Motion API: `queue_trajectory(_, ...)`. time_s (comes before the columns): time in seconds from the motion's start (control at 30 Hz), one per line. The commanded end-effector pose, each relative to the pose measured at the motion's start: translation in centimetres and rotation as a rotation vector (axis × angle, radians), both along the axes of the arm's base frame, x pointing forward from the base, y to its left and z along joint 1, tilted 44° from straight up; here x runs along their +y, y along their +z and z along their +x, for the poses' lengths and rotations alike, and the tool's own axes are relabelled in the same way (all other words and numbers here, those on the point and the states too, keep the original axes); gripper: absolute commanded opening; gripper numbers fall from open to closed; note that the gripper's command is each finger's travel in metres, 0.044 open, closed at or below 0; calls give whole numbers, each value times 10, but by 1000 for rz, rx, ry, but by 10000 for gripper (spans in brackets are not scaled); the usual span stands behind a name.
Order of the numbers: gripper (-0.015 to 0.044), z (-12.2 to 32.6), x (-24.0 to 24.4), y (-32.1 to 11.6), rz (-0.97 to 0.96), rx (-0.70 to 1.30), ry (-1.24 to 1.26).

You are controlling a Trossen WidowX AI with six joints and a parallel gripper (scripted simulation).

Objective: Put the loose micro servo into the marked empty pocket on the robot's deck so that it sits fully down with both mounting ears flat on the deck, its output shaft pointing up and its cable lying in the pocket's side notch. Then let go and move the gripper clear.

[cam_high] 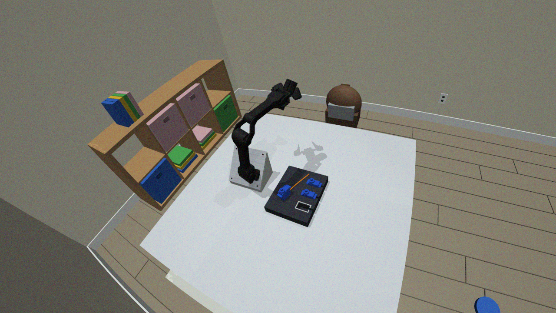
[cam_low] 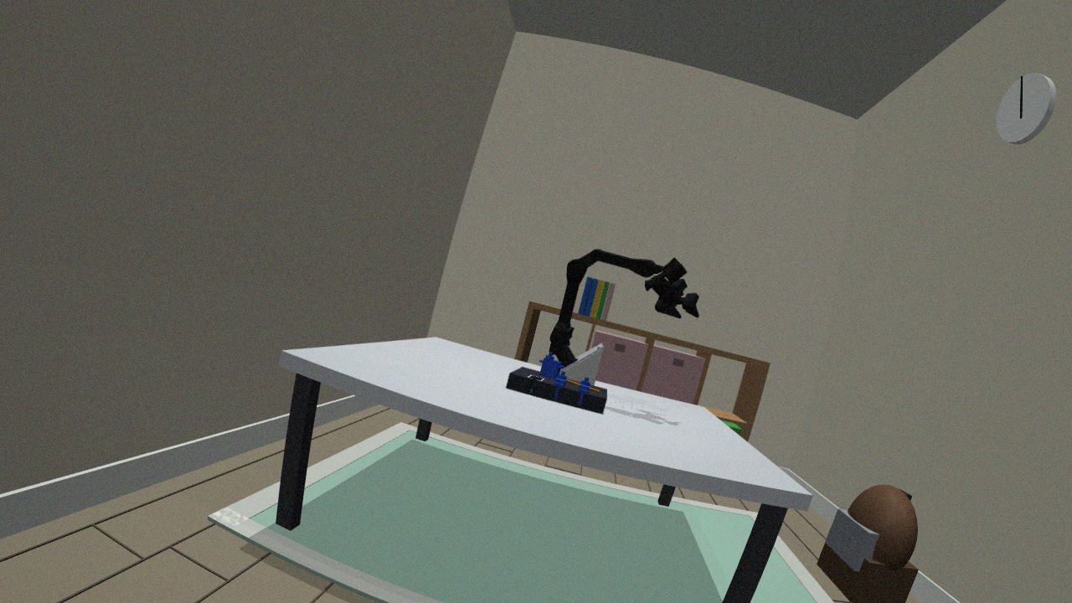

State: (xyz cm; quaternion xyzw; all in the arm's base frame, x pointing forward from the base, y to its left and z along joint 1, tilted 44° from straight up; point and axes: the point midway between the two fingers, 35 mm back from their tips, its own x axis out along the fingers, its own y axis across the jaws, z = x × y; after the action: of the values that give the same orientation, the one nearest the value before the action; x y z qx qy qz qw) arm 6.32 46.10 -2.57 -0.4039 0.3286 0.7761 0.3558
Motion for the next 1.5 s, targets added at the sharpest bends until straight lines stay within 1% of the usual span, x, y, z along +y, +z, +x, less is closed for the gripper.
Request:
queue_trajectory(0.0,440,33,-32,4,-106,-72,-99)
queue_trajectory(0.37,440,99,-124,20,-362,-241,-313)
queue_trajectory(0.7,440,139,-226,46,-629,-388,-477)
queue_trajectory(0.93,440,151,-303,71,-831,-487,-565)
queue_trajectory(1.27,440,152,-407,115,-1119,-613,-635)
queue_trajectory(1.33,440,152,-420,122,-1156,-628,-639)
queue_trajectory(1.47,440,152,-421,122,-1161,-629,-639)
